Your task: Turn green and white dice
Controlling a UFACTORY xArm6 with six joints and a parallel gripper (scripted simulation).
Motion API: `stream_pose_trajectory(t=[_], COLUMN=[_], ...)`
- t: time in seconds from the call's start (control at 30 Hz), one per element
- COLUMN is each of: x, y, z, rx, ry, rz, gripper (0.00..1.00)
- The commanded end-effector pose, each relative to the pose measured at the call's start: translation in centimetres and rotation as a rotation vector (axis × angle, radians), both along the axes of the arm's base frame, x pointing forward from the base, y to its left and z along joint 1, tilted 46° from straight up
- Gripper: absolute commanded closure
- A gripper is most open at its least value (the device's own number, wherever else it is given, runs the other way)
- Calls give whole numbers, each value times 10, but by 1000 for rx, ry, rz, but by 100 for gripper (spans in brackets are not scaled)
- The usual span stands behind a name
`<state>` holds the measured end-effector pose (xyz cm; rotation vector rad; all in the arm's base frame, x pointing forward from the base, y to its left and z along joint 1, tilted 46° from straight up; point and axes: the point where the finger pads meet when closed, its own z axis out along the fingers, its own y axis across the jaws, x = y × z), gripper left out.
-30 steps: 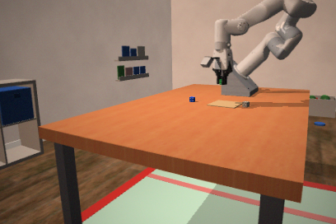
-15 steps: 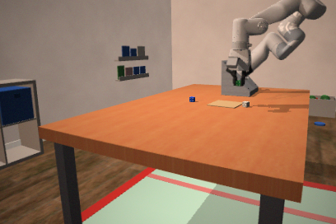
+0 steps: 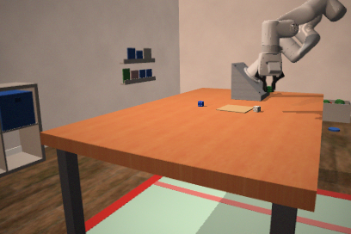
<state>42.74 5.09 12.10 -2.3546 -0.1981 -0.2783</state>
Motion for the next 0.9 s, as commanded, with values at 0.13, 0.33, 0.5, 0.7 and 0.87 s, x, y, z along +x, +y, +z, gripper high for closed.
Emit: stream_pose_trajectory(t=[0.13, 0.33, 0.5, 0.7, 0.87], x=[-1, -2, -3, -4, -5], y=[11, 11, 11, 11, 10], z=[11, 10, 10, 10, 9], rx=[-5, 29, 69, 89, 128], ry=[-64, -158, -265, -316, -427], rz=[42, -45, -143, -191, -296], gripper=[79, 79, 79, 79, 79])
